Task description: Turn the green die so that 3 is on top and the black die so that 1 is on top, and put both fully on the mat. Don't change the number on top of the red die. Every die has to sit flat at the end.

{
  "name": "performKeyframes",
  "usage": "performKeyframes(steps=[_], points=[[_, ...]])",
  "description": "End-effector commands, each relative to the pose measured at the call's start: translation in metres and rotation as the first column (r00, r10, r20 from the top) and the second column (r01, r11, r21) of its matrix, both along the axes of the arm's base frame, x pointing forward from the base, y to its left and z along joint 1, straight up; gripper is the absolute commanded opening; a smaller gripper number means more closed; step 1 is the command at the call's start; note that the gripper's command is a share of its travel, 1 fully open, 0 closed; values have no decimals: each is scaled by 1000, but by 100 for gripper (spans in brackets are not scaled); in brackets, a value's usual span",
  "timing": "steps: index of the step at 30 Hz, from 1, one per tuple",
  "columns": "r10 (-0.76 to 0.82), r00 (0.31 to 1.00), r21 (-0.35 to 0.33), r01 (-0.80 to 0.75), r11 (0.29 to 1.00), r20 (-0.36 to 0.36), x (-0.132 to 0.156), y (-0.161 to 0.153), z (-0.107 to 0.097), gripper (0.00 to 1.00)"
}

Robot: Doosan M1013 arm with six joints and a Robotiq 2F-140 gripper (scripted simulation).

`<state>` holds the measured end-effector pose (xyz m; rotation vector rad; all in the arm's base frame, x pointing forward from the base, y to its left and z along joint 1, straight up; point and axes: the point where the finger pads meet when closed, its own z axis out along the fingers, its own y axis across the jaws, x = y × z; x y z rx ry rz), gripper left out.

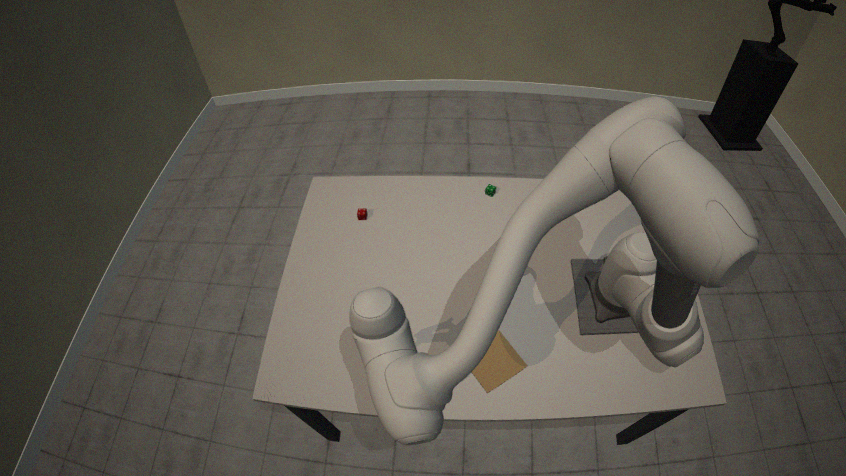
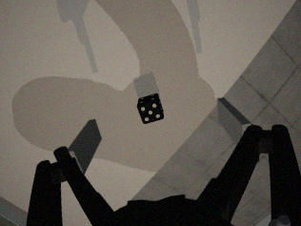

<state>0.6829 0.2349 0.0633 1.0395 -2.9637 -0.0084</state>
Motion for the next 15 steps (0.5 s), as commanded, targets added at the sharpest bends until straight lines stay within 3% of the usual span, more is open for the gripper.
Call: performKeyframes(steps=[1, 6, 15], points=[[0, 1000, 0, 0, 1000, 0, 0, 0, 0, 100], [0, 1000, 0, 0, 1000, 0, 0, 0, 5, 100], [0, 1000, 0, 0, 1000, 0, 0, 0, 43, 100]])
